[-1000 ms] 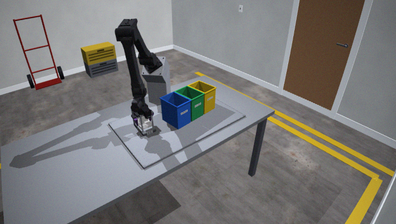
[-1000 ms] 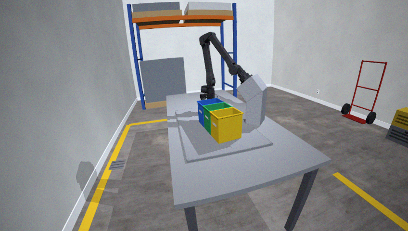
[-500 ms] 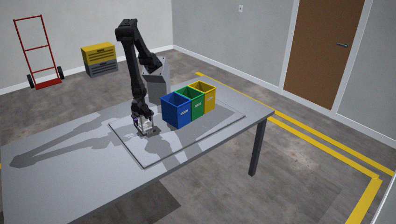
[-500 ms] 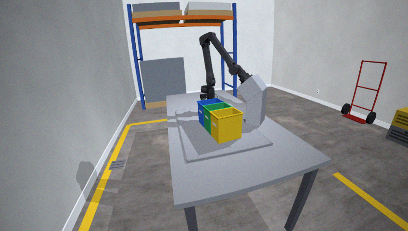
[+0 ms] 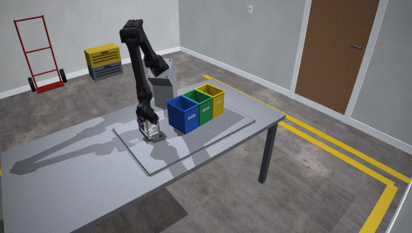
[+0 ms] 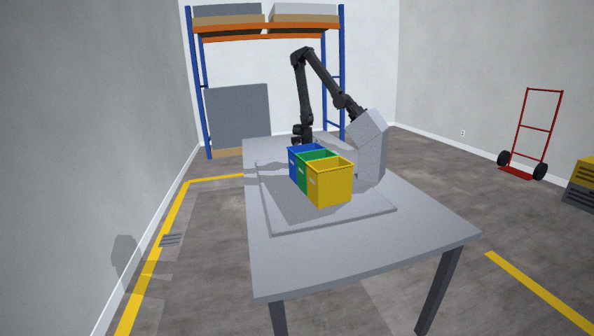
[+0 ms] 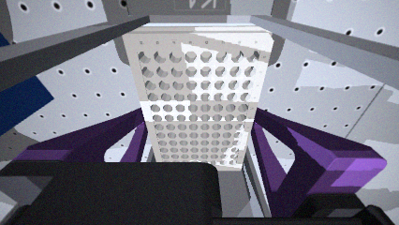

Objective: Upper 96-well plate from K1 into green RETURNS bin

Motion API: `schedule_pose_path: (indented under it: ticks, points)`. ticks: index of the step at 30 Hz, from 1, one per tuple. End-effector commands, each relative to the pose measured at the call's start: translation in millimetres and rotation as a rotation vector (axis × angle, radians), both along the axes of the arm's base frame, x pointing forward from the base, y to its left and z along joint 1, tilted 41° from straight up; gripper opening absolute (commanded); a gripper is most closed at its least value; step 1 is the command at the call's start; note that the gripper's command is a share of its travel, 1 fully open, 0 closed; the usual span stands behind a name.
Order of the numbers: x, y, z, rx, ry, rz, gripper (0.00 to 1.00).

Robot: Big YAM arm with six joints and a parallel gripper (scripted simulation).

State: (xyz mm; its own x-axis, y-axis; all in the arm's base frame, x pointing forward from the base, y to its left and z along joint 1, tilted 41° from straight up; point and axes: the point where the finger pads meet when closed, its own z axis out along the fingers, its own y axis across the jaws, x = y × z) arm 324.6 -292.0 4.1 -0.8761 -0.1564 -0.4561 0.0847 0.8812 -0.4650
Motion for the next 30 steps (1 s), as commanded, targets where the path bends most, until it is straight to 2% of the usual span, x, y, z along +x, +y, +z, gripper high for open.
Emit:
schedule_pose_path:
  ticks: [1, 23, 30]
  points:
    - [-0.7, 1, 1, -0.003, -0.002, 0.004, 0.0]
    - [-0.7, 1, 1, -0.003, -0.002, 0.004, 0.0]
    - [-9.8, 8, 12, -0.006, 0.003, 0.01, 0.0]
